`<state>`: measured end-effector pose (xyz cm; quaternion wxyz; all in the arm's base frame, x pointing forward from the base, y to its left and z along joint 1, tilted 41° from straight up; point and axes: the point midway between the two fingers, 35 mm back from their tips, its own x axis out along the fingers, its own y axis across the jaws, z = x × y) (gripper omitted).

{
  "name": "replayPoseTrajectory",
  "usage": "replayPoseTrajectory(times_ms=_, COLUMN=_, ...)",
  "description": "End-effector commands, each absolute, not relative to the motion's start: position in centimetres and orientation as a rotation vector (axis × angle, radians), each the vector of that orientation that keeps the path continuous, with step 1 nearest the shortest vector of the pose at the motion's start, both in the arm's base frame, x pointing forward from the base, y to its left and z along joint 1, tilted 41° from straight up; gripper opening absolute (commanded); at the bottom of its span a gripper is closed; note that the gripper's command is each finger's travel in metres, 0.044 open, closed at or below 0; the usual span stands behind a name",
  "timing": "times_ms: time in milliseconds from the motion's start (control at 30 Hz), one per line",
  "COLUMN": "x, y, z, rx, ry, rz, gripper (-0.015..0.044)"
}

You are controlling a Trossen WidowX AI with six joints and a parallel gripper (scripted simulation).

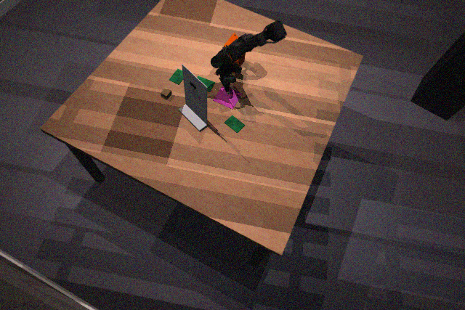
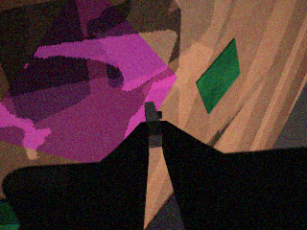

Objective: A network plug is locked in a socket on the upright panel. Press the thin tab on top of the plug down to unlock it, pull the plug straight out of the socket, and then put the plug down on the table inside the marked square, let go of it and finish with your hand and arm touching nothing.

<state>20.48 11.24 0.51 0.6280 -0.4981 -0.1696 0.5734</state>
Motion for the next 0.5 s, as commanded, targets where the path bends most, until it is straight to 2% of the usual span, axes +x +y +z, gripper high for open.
replayPoseTrajectory(times_ms=0, x=20.47, y=11.38, z=0.19, rx=-1.140, ry=-0.381, rz=1.316, gripper=0.0000)
replayPoseTrajectory(times_ms=467, x=20.43, y=11.86, z=-0.47, rx=-1.141, ry=-0.379, rz=1.317, gripper=0.0000)
